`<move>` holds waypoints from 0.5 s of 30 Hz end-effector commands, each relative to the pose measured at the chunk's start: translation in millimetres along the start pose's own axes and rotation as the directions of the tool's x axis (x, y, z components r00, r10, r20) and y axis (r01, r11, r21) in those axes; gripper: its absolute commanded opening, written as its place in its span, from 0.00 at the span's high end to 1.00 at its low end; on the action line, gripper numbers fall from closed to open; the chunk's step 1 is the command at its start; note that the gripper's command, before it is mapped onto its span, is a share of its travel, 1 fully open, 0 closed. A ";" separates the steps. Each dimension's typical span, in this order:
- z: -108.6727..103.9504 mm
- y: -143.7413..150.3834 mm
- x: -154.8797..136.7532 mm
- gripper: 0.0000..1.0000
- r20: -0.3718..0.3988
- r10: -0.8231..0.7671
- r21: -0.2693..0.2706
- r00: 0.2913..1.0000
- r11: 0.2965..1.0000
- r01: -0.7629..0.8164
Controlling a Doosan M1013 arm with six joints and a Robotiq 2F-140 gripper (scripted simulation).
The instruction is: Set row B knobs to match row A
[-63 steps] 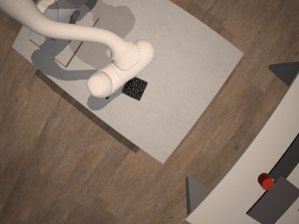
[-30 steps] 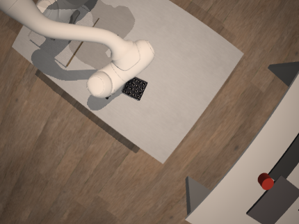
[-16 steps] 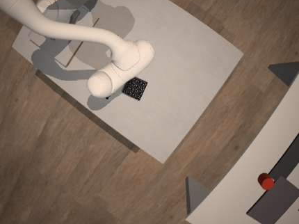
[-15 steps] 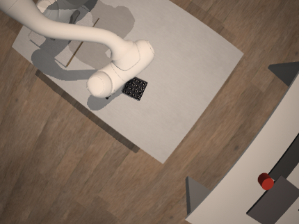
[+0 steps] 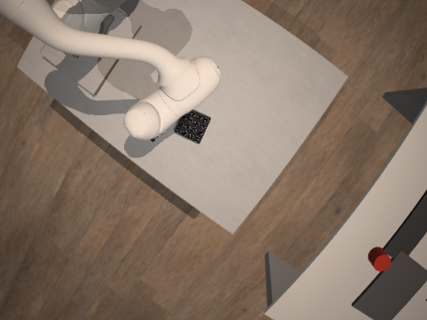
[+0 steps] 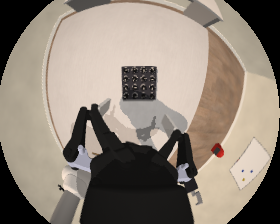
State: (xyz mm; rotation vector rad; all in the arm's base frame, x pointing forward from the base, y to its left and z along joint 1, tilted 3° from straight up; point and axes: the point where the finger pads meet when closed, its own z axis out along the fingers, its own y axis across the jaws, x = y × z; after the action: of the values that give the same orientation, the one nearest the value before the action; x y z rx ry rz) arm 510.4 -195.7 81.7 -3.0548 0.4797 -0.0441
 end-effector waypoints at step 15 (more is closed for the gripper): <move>-0.1 4.5 -15.6 0.00 0.001 0.001 0.000 1.000 1.000 -0.001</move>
State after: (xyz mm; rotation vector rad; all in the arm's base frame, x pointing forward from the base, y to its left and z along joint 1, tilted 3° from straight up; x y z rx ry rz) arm 497.3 -195.4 81.2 -3.0550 0.4809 -0.0417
